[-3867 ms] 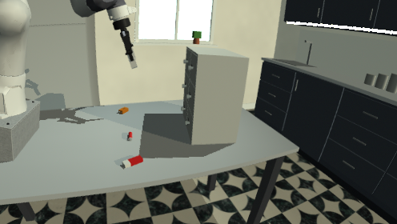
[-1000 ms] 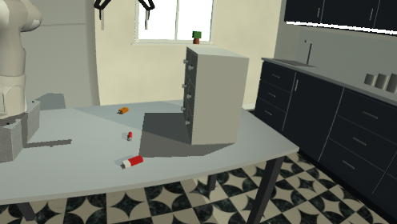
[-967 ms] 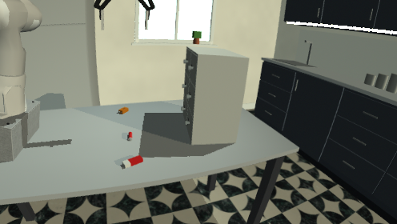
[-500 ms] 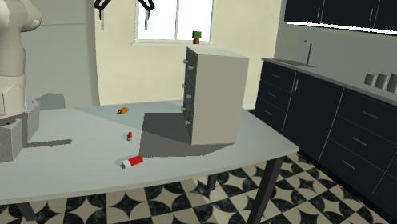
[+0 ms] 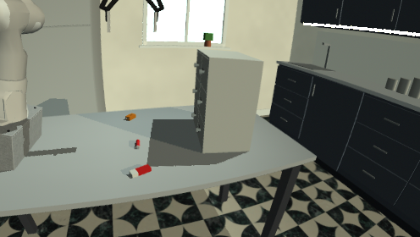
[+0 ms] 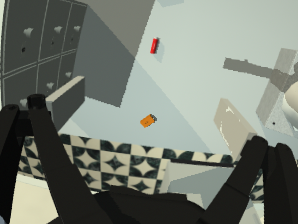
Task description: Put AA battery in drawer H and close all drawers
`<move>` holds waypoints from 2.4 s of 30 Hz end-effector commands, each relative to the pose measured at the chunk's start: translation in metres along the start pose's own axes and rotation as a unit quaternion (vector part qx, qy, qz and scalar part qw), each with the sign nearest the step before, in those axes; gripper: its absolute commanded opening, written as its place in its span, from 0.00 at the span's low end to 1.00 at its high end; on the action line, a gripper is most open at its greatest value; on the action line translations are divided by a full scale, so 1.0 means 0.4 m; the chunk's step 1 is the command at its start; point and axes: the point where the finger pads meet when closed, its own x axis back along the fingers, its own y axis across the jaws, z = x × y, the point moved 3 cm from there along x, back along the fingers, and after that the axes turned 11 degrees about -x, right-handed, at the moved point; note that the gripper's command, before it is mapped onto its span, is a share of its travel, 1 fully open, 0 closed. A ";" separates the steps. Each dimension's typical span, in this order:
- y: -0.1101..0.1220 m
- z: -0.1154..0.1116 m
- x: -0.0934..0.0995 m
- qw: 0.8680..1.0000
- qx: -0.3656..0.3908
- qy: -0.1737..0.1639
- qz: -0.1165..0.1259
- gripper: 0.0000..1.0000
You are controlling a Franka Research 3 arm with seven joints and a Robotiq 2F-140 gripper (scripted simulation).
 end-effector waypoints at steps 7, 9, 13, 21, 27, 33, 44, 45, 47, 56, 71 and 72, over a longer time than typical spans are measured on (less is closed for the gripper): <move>-0.003 -0.007 -0.025 0.998 -0.059 -0.001 0.000 1.00; -0.004 -0.008 -0.032 0.997 -0.075 -0.001 0.000 1.00; -0.005 -0.010 -0.039 0.996 -0.092 -0.001 -0.001 1.00; -0.010 -0.017 -0.076 0.984 -0.176 -0.001 -0.001 1.00; -0.015 -0.024 -0.110 0.968 -0.252 -0.001 -0.001 1.00; -0.019 -0.030 -0.134 0.951 -0.308 -0.001 -0.001 1.00; -0.029 -0.045 -0.208 0.886 -0.464 -0.001 -0.001 1.00; -0.029 -0.045 -0.208 0.886 -0.464 -0.001 -0.001 1.00; -0.030 -0.046 -0.214 0.878 -0.478 -0.001 -0.001 1.00; -0.039 -0.058 -0.271 0.808 -0.589 -0.001 -0.001 1.00; -0.048 -0.072 -0.336 0.710 -0.704 -0.001 -0.002 1.00; -0.049 -0.073 -0.340 0.703 -0.711 -0.001 -0.002 1.00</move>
